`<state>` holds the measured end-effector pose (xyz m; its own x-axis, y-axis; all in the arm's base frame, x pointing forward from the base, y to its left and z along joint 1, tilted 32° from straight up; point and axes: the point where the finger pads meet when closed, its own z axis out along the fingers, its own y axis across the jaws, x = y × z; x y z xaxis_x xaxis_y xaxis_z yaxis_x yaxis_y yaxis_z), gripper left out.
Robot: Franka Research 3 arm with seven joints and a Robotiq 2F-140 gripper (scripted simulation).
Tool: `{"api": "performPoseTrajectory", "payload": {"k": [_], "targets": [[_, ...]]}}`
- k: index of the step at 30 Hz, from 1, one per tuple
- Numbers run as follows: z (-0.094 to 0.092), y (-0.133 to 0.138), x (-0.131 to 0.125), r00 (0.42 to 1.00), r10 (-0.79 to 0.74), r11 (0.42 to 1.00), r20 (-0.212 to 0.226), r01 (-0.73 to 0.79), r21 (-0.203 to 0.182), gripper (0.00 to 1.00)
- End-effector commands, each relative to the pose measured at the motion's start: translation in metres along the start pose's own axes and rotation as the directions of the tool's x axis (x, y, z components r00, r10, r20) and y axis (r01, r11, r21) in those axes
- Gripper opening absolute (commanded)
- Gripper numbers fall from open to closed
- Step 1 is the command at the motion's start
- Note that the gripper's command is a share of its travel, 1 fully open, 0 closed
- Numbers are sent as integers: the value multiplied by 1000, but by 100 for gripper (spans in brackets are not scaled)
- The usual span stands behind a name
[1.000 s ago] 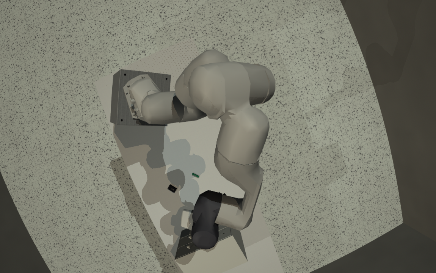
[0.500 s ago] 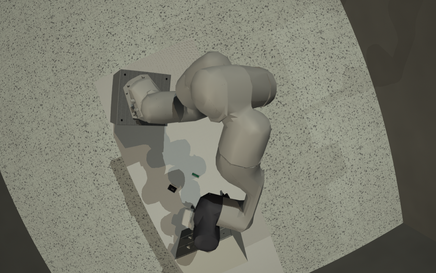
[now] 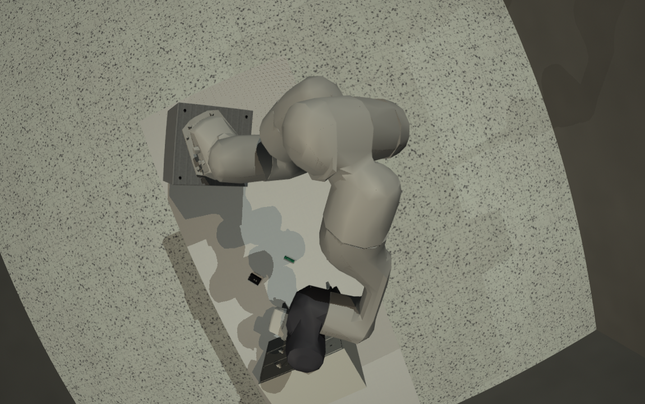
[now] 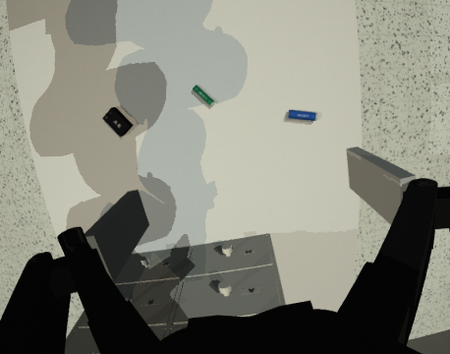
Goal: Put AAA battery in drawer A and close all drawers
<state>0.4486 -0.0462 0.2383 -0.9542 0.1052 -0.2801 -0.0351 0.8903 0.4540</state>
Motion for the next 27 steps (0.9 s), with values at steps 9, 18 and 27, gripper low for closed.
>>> {"api": "performPoseTrajectory", "payload": {"k": [9, 18, 27], "targets": [[0, 0, 1, 1000, 10, 1000, -4, -10, 0, 100], [3, -6, 3, 1000, 5, 1000, -1, -5, 0, 100], [17, -35, 18, 1000, 8, 1000, -2, -8, 0, 100]]}}
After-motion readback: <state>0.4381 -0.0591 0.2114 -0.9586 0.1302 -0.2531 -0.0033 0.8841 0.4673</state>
